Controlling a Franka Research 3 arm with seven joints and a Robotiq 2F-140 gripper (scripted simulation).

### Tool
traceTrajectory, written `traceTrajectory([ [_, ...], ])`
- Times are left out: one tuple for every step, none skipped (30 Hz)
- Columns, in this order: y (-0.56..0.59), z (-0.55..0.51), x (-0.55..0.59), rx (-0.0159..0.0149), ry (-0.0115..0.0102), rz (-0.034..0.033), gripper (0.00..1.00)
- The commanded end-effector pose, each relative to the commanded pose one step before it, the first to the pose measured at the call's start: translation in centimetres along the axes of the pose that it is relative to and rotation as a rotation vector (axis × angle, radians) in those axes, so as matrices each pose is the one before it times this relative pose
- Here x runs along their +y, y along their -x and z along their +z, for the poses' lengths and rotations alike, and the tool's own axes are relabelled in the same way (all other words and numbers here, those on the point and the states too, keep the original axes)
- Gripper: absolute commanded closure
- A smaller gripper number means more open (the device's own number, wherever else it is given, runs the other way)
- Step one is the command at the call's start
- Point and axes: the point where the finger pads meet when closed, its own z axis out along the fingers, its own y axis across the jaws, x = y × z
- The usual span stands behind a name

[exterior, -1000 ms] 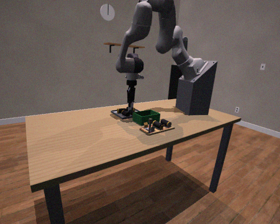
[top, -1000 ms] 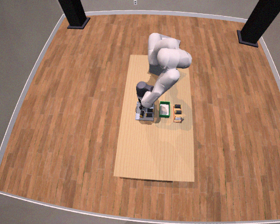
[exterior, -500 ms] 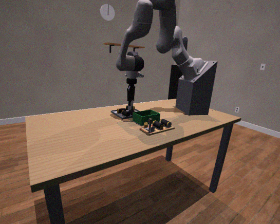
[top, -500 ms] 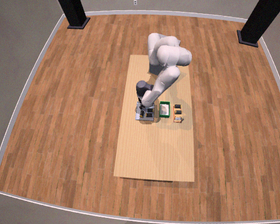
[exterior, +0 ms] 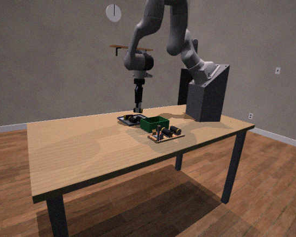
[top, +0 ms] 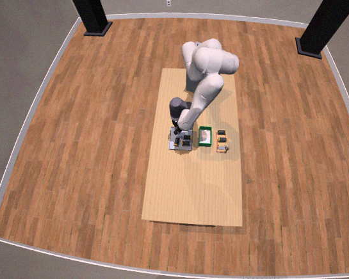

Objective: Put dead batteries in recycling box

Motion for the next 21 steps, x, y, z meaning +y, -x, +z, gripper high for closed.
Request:
traceTrajectory([
  [0.049,-0.285,-0.303,-0.00114,-0.00897,0.03017,0.84],
  [0.000,-0.002,0.000,0.00000,0.00000,0.00000,0.84],
  [0.000,0.000,0.000,0.00000,0.00000,0.00000,0.84],
  [0.000,0.000,0.000,0.00000,0.00000,0.00000,0.84],
  [0.000,0.000,0.000,0.00000,0.00000,0.00000,0.84],
  [0.000,-0.002,0.000,0.00000,0.00000,0.00000,0.84],
  [0.000,-0.011,0.000,0.00000,-0.00001,-0.00001,0.84],
  [0.000,0.000,0.000,0.00000,0.00000,0.00000,0.84],
  [0.000,0.000,0.000,0.00000,0.00000,0.00000,0.84],
  [0.000,-0.027,-0.001,0.00000,-0.00002,-0.00002,0.84],
  [0.000,-0.050,-0.001,0.00000,-0.00003,-0.00002,0.84],
  [0.000,-0.077,-0.001,0.00000,-0.00003,-0.00002,0.84],
  [0.000,-0.106,0.000,0.00000,-0.00001,-0.00001,0.84],
  [0.000,-0.137,0.002,0.00000,0.00005,0.00004,0.84],
  [0.000,-0.172,-0.001,0.00000,-0.00002,-0.00002,0.84],
  [0.000,-0.205,-0.001,0.00000,-0.00003,-0.00002,0.84],
  [0.000,-0.236,0.001,0.00000,0.00004,0.00003,0.84],
  [0.000,-0.268,-0.001,0.00000,-0.00004,-0.00003,0.84],
  [0.000,-0.295,-0.001,0.00000,-0.00001,0.00000,0.84],
  [-0.001,-0.318,0.003,0.00000,0.00011,0.00007,0.84],
  [0.001,-0.344,-0.004,0.00000,-0.00011,-0.00006,0.84],
])
